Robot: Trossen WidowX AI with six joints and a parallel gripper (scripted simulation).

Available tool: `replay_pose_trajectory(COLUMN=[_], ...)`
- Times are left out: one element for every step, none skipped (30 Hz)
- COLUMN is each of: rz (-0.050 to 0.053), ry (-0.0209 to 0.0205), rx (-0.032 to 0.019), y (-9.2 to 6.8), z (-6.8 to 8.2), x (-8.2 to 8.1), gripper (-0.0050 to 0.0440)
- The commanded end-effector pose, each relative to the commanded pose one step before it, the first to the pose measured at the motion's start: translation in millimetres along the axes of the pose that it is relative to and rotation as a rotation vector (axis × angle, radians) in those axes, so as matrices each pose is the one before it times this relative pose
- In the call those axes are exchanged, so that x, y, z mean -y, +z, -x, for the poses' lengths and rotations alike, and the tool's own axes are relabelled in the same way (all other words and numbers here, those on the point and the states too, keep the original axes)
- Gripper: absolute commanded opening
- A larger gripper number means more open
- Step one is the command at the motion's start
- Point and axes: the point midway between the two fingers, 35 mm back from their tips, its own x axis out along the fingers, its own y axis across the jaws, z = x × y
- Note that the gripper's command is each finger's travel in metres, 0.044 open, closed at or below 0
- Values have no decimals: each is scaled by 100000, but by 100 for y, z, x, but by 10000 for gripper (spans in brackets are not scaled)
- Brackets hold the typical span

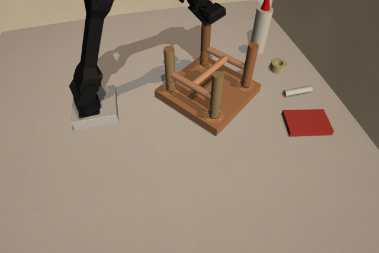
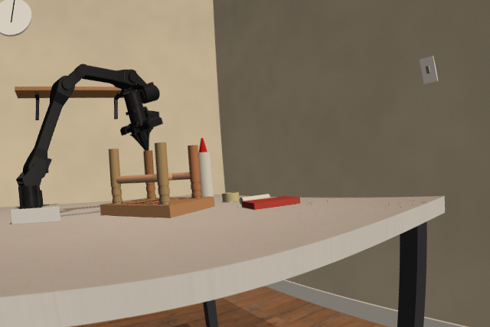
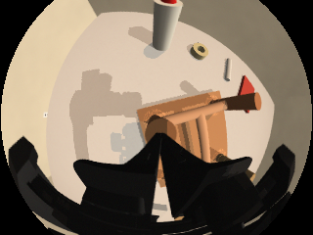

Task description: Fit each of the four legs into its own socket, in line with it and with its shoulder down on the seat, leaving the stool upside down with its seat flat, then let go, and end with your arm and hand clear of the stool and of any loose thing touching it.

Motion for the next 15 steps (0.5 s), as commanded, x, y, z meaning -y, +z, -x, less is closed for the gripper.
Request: replay_pose_trajectory(rz=[-51,0,0,0,0,0,0,0,0,0,0,0,0,0,0], ry=[-205,0,0,0,0,0,0,0,0,0,0,0,0,0,0], rx=[-3874,0,0,0,0,0,0,0,0,0,0,0,0,0,0], y=[-667,-28,-29,-29,-29,-30,-30,-31,-31,-26,-16,-5,0,0,0], z=[-1925,-95,-95,-95,-95,-95,-95,-95,-94,-78,-47,-16,0,0,0], x=[33,0,0,0,0,0,0,0,0,0,0,0,0,0,0], gripper=[0,0,0,0,0,0,0,0,0,0,0,0,0,0,0])
